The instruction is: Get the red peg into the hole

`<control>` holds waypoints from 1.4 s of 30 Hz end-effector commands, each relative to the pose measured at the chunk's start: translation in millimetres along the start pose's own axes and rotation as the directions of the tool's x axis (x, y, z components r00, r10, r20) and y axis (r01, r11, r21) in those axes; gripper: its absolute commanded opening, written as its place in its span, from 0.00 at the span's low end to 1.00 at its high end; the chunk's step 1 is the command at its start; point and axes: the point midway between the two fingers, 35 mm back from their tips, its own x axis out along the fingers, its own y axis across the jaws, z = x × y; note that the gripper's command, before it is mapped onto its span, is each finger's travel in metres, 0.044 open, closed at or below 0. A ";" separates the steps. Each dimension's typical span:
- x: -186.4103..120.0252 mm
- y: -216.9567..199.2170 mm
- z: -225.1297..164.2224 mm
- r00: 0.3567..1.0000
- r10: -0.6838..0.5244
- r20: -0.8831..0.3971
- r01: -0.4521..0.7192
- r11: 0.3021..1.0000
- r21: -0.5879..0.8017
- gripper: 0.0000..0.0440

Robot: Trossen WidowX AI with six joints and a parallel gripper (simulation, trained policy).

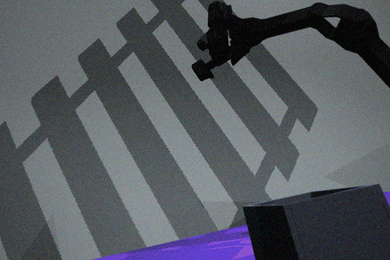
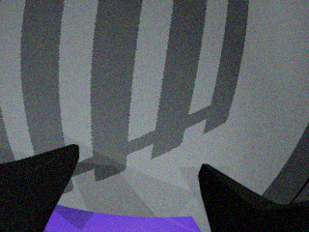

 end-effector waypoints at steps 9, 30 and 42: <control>-43.0 47.8 -9.1 0.966 0.243 0.088 -0.238 0.970 -0.054 1.00; -232.1 85.5 -107.5 0.578 0.816 -0.011 -0.812 0.573 -0.109 1.00; -315.1 41.9 -203.2 0.296 0.914 -0.276 -0.955 0.287 -0.074 1.00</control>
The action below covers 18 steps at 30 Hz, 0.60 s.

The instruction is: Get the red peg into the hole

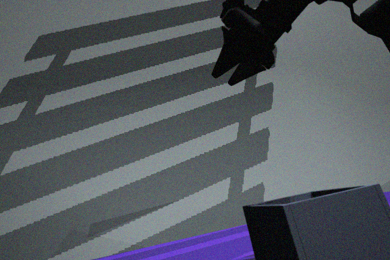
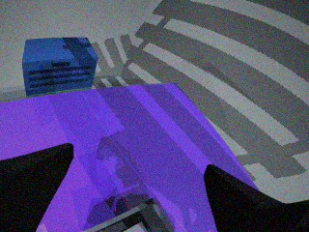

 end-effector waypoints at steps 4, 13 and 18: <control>-34.0 22.2 -69.1 0.972 0.132 -0.193 -0.133 0.991 0.008 1.00; -77.4 21.8 -153.7 0.871 0.175 -0.460 -0.181 0.983 0.030 1.00; -97.8 12.9 -193.9 0.799 0.145 -0.584 -0.154 0.987 0.034 1.00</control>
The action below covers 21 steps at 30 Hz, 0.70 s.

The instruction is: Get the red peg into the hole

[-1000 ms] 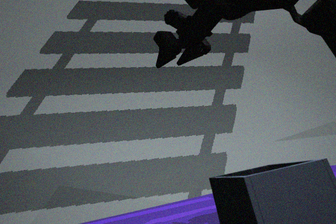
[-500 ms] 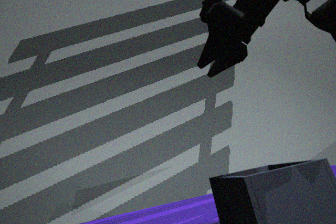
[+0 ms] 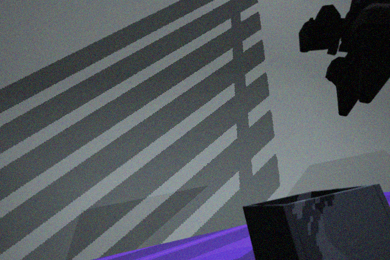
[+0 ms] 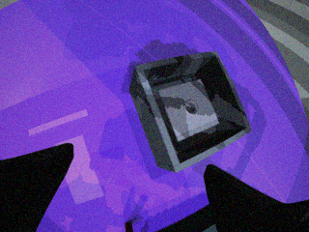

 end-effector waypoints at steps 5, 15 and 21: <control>4.2 -13.8 -65.4 0.976 -0.057 -0.209 0.067 0.997 0.039 1.00; 22.9 -23.3 -113.3 0.928 -0.125 -0.350 0.171 0.980 0.103 1.00; 41.5 -23.0 -132.9 0.912 -0.137 -0.386 0.207 0.967 0.146 1.00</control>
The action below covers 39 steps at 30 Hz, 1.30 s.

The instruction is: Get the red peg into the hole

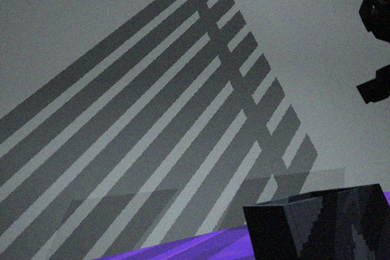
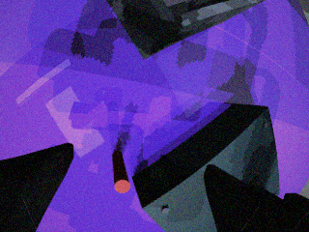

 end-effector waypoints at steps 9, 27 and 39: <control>54.2 10.8 -22.8 0.998 0.036 -0.042 -0.032 0.995 0.095 1.00; 84.1 11.4 -44.0 0.990 0.057 -0.133 -0.036 0.988 0.152 0.31; 68.6 12.2 -27.2 0.991 0.085 -0.106 -0.073 0.990 0.118 0.00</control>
